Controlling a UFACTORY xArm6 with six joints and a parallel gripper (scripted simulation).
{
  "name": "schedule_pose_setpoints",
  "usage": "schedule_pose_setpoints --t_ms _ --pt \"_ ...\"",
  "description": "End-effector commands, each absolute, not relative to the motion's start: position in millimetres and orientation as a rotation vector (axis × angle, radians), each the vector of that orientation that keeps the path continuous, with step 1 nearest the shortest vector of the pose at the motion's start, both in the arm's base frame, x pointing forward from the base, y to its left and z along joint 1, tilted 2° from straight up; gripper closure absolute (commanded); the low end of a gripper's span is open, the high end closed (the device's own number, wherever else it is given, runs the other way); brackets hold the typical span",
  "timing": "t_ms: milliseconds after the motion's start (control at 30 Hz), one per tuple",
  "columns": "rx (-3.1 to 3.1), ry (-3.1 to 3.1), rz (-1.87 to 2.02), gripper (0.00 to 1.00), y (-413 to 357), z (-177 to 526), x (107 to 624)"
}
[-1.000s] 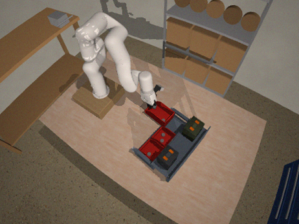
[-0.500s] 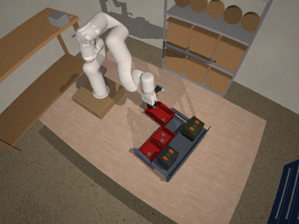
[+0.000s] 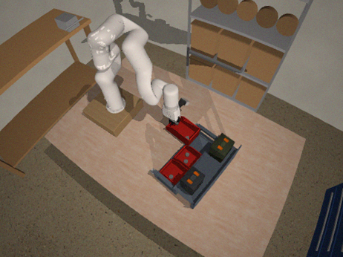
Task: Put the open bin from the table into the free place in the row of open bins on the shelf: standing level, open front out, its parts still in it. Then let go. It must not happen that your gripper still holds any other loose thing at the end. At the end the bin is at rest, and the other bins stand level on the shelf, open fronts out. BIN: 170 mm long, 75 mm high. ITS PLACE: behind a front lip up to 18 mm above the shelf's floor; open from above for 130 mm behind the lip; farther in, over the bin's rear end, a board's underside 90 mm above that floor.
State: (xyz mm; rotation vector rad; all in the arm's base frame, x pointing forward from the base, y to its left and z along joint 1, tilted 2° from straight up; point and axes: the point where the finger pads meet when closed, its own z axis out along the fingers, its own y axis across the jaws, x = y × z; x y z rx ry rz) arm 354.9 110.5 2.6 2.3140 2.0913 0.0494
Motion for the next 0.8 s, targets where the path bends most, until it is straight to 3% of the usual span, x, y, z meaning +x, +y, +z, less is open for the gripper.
schedule_pose_setpoints --t_ms 0,767 --pt "2.315 2.093 0.052 1.0 111 4 356" --pt "2.315 2.093 0.052 1.0 109 4 370"
